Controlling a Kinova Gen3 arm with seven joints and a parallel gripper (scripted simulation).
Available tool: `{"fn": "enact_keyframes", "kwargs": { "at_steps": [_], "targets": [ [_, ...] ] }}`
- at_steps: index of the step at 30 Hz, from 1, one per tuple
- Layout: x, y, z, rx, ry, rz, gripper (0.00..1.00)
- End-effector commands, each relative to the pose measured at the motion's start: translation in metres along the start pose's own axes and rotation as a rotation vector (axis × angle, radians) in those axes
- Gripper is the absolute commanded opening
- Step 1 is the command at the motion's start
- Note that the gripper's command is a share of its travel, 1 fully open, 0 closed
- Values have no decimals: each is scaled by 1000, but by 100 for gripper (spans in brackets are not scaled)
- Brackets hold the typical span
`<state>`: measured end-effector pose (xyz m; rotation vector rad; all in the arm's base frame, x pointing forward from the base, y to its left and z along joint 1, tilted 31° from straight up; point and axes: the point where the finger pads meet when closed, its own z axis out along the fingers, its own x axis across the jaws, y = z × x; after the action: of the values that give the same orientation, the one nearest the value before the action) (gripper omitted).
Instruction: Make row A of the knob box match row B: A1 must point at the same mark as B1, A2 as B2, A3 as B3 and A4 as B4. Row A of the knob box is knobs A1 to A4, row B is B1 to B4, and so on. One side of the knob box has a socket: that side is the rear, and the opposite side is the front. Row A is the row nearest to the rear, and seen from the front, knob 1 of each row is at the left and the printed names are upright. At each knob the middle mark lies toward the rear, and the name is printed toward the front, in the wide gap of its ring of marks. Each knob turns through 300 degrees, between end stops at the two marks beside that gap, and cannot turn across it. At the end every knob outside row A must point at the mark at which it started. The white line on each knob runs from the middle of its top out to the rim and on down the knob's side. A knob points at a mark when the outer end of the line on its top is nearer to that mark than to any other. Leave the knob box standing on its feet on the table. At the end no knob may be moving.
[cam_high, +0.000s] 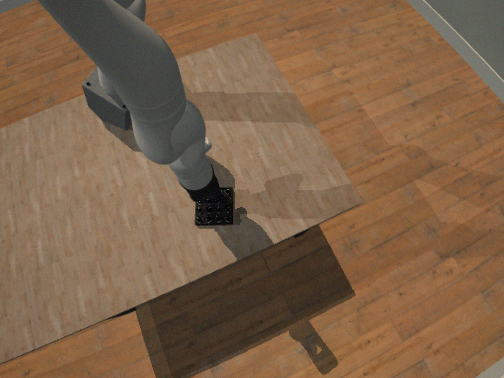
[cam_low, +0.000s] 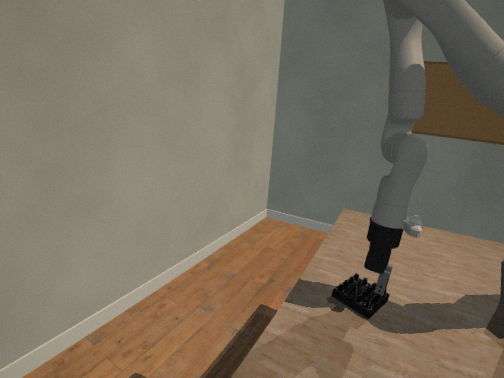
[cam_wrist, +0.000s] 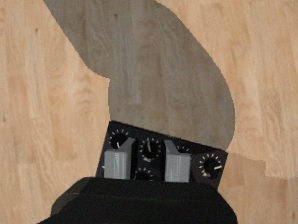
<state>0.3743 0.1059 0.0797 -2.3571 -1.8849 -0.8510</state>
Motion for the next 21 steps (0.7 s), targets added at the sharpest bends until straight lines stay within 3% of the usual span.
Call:
{"fn": "enact_keyframes", "kwargs": {
  "at_steps": [1,21],
  "targets": [
    [0,0,1,1,0,-1,46],
    [0,0,13,1,0,-1,46]
  ]
}}
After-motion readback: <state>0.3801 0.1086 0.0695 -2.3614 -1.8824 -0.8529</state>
